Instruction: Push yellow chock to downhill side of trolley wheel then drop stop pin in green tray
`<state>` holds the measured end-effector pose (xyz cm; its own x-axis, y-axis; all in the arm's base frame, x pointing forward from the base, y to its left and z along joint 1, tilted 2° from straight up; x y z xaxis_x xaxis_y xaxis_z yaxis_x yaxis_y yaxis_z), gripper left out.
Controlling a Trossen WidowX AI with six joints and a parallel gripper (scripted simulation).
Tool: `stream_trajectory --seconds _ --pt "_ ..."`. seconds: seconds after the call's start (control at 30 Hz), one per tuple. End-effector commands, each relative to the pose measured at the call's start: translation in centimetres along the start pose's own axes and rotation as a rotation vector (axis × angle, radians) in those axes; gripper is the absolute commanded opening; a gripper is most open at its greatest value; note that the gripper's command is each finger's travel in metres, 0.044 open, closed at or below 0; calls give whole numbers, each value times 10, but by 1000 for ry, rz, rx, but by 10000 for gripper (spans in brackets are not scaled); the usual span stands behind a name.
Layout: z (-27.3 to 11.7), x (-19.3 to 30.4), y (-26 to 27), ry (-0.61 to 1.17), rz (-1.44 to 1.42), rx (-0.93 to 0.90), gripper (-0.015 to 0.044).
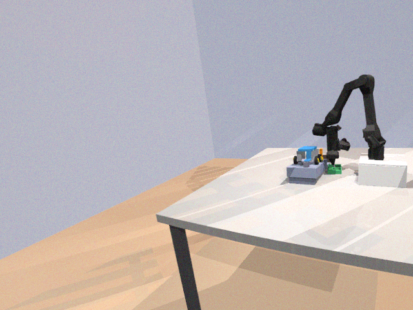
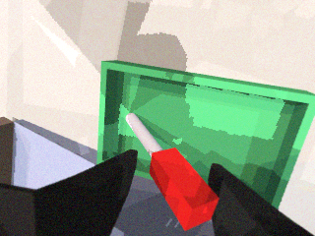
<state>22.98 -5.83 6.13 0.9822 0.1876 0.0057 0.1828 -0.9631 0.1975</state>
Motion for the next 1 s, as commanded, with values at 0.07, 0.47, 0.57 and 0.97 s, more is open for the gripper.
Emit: stream_trajectory --seconds 0.07,0.47,0.57,0.97 --pt "2 -1 -3 -5 2 -3 190" --pt "6 -2 -9 -5 2 -2 190" --pt "6 -2 -10 -5 2 -2 190" --pt "7 -1 -12 1 0 0 216"
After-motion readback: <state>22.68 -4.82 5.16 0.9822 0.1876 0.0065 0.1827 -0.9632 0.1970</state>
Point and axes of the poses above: the point midway between the two fingers, 35 mm back from their tips, its own z axis out along the fingers, its own y axis across the jaws, x = y × z, the point moved 9 cm from there along -z, back along the fingers, and after that the axes turned 4 degrees about z, right-handed, at the moved point
